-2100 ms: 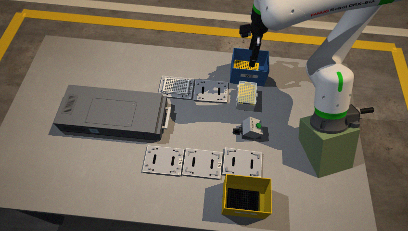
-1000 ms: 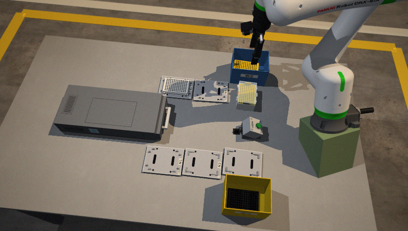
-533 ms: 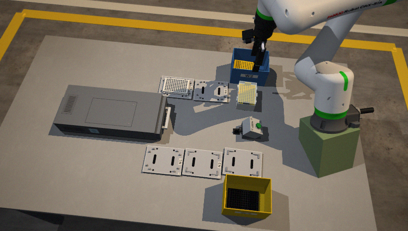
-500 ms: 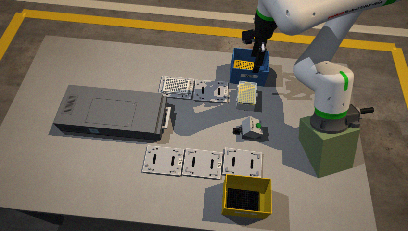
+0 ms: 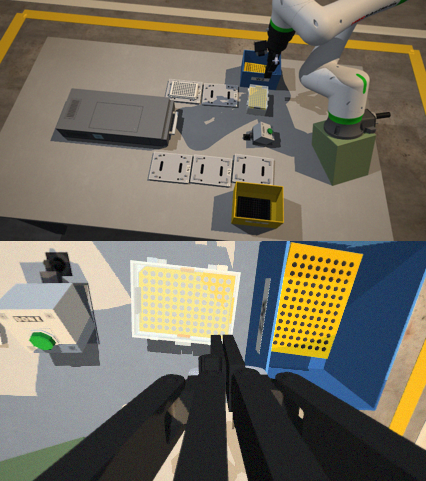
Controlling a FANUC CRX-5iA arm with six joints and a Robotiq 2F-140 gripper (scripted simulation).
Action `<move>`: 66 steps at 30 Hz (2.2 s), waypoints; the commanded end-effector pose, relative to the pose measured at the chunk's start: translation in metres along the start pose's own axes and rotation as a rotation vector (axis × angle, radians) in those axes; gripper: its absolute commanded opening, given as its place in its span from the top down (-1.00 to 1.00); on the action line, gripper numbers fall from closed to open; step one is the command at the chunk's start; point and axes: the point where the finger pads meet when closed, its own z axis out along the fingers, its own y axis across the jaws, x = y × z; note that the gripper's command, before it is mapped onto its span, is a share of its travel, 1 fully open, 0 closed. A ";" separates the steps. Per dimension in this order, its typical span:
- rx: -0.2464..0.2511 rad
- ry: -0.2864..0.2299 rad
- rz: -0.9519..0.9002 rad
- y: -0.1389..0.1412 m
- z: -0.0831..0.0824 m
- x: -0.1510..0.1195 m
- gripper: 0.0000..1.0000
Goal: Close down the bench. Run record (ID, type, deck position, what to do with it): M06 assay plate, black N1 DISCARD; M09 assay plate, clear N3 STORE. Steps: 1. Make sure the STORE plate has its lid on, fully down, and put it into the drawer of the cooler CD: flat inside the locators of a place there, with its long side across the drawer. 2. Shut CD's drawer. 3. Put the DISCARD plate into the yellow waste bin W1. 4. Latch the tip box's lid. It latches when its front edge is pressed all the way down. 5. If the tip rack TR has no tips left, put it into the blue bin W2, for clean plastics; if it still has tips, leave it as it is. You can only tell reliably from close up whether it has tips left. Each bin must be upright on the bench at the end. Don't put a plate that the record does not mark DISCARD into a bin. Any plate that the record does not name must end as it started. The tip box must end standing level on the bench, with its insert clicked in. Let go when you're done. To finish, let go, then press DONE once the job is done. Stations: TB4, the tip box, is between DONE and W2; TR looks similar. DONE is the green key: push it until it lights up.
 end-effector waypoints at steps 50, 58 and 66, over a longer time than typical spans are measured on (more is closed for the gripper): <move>-0.001 0.002 0.001 -0.187 -0.012 -0.012 0.80; -0.001 0.002 0.001 -0.215 -0.013 -0.014 0.80; -0.001 0.002 0.001 -0.215 -0.013 -0.014 0.80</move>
